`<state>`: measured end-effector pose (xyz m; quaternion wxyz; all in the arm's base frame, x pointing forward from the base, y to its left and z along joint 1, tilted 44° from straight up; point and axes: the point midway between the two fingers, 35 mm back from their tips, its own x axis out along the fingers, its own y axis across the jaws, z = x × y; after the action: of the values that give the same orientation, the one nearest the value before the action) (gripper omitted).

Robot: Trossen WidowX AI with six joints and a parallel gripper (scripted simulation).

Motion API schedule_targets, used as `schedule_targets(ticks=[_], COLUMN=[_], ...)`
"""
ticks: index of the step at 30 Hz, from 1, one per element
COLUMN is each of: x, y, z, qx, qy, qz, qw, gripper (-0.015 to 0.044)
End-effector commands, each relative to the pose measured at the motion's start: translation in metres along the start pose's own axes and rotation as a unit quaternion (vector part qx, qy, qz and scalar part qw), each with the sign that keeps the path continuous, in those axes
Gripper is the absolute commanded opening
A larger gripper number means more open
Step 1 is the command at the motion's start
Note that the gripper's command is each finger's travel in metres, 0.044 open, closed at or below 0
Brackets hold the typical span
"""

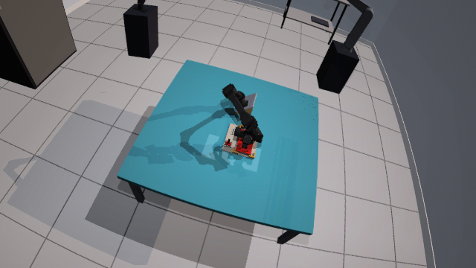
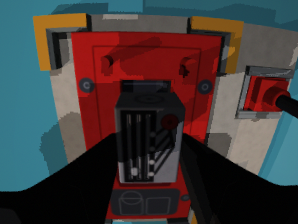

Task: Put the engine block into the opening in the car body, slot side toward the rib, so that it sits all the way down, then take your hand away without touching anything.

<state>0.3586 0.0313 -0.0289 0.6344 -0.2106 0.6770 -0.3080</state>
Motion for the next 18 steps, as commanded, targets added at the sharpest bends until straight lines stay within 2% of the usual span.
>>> schedule_targets(ticks=[1,18], x=[-0.0008,-0.0016], y=[0.0004,0.001], z=[0.0014,0.0029], qx=[0.004,0.006], qy=[-0.003,-0.003], qz=[0.0,0.0], qw=[1.0,1.0], gripper=[0.016,0.016])
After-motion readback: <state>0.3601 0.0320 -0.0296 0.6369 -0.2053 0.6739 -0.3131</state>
